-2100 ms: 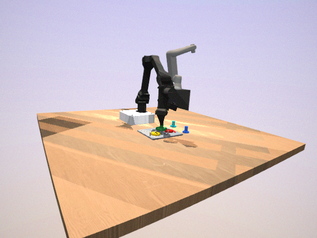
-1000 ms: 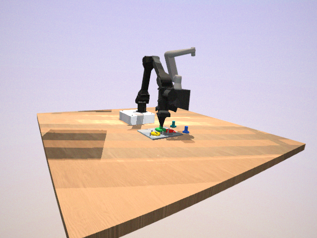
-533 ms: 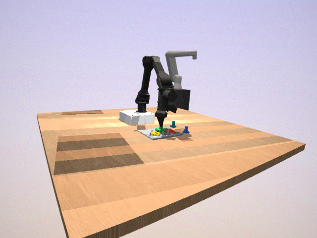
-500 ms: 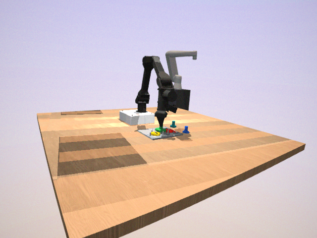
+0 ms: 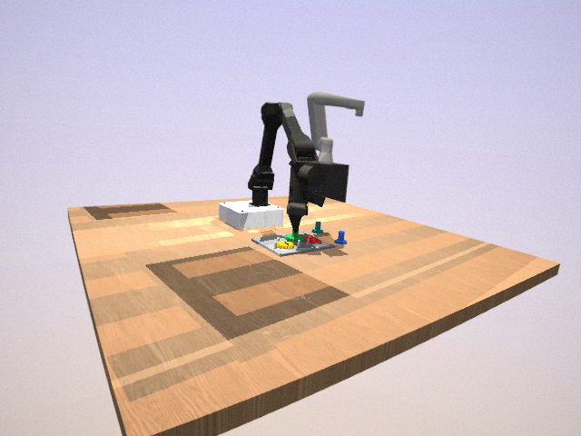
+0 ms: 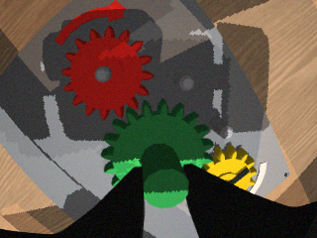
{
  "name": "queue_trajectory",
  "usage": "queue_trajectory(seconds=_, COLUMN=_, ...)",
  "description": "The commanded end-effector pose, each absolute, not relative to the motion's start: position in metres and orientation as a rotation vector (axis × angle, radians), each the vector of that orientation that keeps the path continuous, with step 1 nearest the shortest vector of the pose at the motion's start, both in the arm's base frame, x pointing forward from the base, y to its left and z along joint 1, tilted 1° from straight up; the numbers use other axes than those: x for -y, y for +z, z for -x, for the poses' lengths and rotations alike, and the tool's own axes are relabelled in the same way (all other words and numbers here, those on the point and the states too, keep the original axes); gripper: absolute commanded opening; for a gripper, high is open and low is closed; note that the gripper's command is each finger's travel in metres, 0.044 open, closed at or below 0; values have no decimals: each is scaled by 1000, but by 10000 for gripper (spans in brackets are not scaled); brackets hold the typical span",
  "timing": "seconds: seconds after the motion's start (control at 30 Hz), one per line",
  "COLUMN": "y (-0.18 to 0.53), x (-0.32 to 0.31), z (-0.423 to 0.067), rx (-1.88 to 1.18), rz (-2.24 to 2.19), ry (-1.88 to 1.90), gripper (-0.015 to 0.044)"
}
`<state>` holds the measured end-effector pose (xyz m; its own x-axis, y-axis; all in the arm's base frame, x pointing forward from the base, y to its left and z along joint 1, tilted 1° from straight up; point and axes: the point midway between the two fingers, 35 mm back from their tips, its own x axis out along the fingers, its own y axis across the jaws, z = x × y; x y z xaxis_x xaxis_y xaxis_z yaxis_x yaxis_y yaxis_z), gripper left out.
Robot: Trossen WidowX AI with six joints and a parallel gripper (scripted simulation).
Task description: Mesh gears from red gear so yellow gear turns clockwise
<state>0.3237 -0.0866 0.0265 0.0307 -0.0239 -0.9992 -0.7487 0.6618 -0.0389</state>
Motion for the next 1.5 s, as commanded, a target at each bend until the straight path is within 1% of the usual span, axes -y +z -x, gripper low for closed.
queue_trajectory(seconds=0.0, y=26, x=87, z=-323, rx=-1433, rz=751, ry=690, gripper=0)
queue_trajectory(seconds=0.4, y=26, x=88, z=-324, rx=-1410, rz=819, ry=757, gripper=0)
queue_trajectory(seconds=1.1, y=26, x=88, z=-324, rx=-1480, rz=584, ry=527, gripper=0)
queue_trajectory(seconds=1.47, y=25, x=87, z=-323, rx=-1460, rz=661, ry=602, gripper=0)
